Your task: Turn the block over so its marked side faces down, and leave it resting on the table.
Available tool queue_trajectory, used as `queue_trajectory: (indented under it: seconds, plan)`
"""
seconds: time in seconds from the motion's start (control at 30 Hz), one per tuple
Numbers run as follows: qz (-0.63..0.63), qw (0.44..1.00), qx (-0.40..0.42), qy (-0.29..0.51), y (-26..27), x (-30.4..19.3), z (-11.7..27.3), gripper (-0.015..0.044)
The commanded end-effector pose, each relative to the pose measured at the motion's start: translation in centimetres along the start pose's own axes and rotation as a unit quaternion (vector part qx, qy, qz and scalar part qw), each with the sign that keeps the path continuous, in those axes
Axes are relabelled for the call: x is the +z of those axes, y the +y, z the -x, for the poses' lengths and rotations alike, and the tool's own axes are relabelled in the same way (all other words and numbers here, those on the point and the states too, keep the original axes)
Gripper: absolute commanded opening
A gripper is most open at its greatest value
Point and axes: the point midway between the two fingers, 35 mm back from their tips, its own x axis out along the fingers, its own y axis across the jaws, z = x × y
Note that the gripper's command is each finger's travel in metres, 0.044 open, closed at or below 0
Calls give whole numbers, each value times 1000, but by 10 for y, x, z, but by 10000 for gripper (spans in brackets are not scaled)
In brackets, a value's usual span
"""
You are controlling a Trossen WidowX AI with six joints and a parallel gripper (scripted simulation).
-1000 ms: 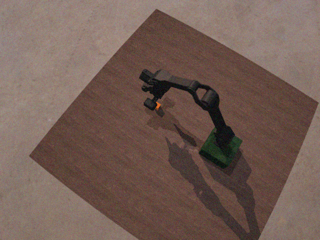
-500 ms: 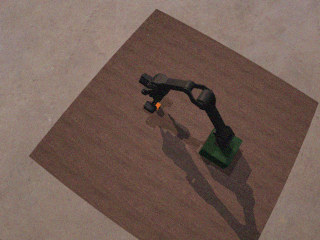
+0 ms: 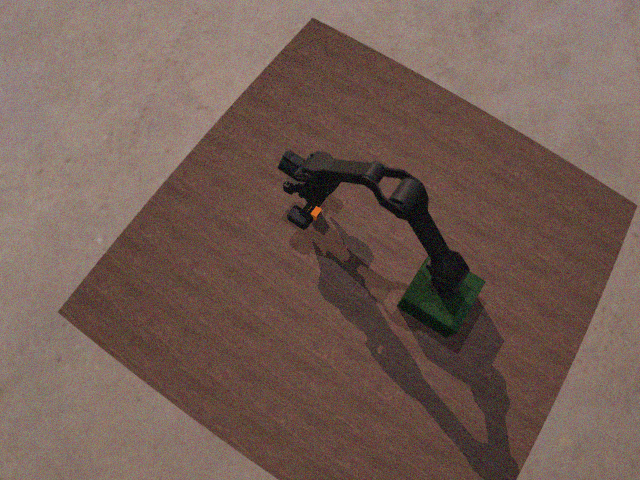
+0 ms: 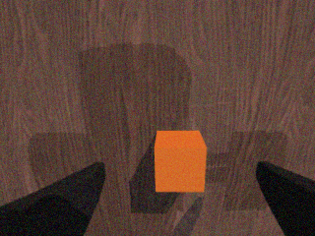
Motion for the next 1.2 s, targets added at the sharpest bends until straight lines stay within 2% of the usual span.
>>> queue_trajectory:
  seconds: [0.0, 0.27, 0.67, 1.17]
  plan:
    - [1, 1000, -1, 4, 0, -1, -10, 440]
    - [1, 1000, -1, 4, 0, -2, -20, 440]
    - [1, 1000, -1, 4, 0, -2, -20, 125]
    - [1, 1000, -1, 4, 0, -2, -20, 25]
